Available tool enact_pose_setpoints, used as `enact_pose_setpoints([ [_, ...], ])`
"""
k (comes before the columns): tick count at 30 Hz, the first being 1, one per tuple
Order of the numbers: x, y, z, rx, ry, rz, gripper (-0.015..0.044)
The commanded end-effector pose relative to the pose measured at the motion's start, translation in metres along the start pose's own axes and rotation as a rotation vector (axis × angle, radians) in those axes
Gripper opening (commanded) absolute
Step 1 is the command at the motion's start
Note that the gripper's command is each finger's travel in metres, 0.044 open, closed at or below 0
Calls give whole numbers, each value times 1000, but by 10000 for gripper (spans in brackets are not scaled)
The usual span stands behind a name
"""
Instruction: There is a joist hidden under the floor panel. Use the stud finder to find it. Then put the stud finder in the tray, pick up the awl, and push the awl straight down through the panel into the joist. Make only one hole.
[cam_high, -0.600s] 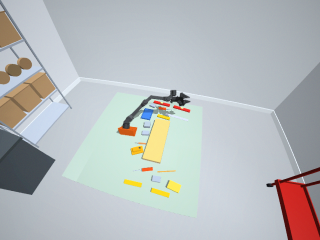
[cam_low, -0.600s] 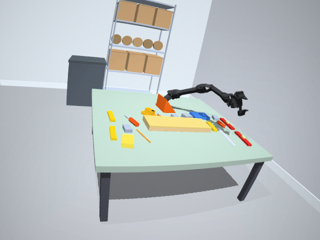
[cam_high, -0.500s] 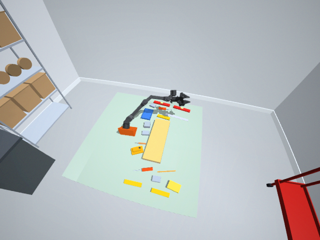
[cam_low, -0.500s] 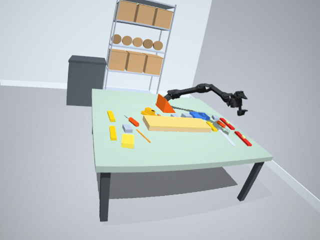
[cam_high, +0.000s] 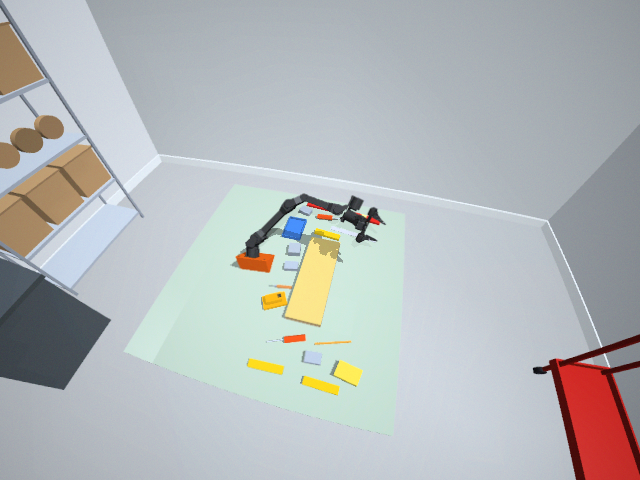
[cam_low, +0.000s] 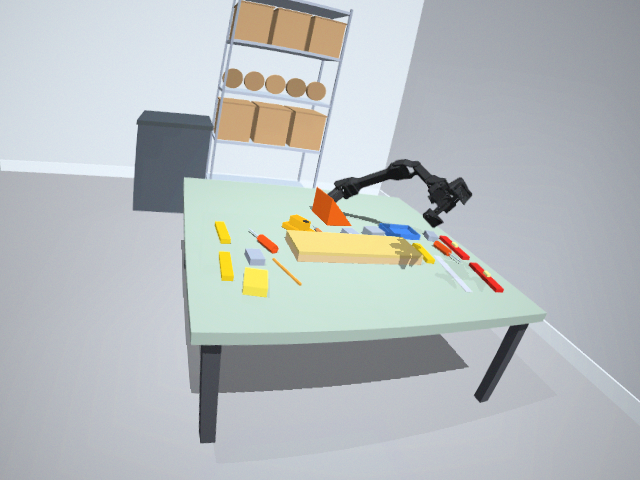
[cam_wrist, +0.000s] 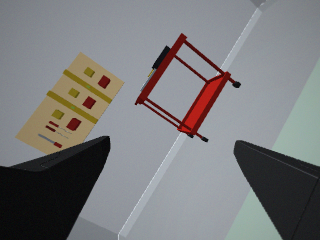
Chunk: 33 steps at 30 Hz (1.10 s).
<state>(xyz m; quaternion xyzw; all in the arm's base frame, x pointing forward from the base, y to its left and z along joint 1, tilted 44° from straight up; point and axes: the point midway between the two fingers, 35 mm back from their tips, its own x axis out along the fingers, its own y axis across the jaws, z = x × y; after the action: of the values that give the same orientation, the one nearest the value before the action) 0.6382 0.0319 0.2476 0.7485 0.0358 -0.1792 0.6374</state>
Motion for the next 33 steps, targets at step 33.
enact_pose_setpoints([
  [33,-129,-385,327,-1367,1151,-740,440],
])
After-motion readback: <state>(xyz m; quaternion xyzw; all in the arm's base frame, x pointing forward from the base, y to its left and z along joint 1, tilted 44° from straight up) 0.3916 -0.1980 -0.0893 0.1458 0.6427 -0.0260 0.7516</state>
